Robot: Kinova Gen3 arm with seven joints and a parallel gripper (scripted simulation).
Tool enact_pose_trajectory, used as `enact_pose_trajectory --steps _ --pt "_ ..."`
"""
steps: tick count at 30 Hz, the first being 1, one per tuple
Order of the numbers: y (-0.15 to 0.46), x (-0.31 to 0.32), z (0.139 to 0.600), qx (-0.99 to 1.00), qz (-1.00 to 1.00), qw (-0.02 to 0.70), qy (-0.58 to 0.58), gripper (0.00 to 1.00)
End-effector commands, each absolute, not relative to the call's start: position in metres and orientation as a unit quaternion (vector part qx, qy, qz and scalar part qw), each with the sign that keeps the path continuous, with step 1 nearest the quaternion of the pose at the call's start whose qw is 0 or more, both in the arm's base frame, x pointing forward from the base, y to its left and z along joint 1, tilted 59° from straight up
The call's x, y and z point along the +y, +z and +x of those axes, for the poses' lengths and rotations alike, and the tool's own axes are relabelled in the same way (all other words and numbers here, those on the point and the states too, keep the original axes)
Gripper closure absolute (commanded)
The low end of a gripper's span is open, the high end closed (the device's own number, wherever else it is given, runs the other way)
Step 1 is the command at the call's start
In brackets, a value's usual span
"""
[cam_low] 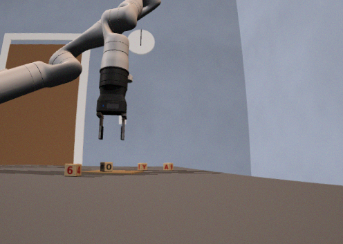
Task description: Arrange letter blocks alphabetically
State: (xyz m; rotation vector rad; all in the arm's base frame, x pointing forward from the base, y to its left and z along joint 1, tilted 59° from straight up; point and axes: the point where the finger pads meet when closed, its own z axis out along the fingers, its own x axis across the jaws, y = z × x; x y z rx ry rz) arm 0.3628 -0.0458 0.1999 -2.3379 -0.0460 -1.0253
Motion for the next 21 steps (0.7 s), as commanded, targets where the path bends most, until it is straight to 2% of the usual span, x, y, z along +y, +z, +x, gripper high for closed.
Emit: enact_pose_trajectory --steps 1,21 --pt "0.1873 -0.0457 0.3567 -0.010 -0.872 0.300 -0.386 0.00" --pt "0.1827 -0.0459 0.3543 -0.005 -0.872 0.303 -0.383 0.00"
